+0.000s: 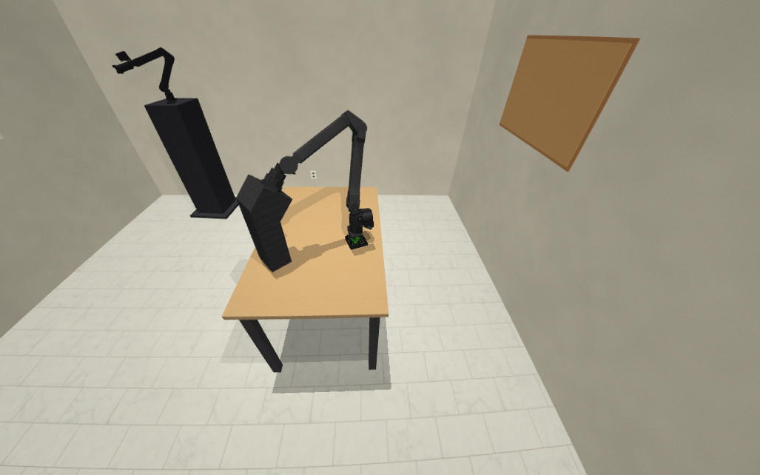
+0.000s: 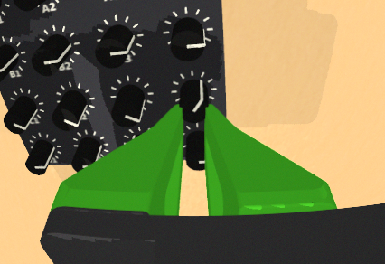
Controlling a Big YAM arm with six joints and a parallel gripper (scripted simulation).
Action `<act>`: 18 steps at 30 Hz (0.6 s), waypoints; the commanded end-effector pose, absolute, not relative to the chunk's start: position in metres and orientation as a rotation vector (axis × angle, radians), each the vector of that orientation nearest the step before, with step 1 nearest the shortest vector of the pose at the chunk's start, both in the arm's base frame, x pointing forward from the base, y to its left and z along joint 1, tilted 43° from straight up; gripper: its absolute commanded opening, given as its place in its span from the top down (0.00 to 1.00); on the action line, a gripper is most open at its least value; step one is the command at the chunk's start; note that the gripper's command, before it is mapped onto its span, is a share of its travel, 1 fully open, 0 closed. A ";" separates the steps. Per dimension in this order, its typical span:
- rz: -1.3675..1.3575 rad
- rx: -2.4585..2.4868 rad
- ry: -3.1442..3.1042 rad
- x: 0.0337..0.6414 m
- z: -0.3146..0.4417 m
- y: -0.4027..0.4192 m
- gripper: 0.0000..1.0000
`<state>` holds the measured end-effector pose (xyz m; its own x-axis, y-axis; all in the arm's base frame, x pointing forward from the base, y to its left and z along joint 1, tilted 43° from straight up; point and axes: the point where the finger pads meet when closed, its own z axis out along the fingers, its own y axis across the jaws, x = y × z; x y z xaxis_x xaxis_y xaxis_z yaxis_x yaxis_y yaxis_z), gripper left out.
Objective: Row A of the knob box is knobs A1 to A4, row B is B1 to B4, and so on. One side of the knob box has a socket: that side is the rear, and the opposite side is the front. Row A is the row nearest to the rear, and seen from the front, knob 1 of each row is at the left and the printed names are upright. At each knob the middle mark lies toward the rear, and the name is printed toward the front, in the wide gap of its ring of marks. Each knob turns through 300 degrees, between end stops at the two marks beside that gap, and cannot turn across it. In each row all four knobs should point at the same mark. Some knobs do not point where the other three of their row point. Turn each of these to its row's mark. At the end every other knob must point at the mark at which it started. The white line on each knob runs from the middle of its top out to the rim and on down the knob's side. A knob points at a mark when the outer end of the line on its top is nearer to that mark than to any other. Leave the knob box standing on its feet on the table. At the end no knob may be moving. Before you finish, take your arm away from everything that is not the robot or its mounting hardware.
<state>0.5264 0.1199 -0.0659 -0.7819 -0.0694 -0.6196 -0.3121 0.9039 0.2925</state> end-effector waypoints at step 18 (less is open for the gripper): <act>0.649 0.142 2.480 0.532 -0.067 0.120 0.93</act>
<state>0.5261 0.1215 -0.0653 -0.8357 0.1560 -0.5266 -0.1122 0.8901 0.4418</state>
